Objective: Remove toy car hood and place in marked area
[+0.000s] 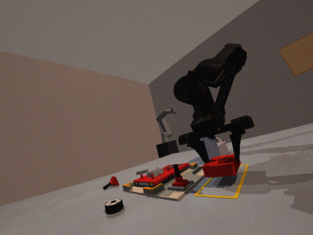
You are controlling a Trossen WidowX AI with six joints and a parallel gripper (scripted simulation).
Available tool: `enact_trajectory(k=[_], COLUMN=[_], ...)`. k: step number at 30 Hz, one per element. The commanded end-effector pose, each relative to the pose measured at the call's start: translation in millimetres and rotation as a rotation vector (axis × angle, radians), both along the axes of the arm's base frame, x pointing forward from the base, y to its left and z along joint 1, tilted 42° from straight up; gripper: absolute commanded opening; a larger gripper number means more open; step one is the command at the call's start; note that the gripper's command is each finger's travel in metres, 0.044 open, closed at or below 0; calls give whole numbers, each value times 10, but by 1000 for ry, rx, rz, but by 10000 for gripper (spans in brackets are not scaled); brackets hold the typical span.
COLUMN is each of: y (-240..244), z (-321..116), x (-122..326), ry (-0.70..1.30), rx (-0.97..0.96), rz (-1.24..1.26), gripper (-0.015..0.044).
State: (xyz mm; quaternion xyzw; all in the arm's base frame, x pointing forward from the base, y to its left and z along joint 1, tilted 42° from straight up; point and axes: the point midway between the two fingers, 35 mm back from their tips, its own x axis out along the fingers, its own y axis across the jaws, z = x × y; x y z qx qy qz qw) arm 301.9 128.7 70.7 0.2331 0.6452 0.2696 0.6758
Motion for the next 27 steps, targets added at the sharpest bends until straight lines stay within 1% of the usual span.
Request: enact_trajectory(k=[1,27], y=[10,90], z=[-21,-109], x=[-11,-8], ry=[5,5], rx=[2,2], rz=[-3,-2], gripper=[0,0])
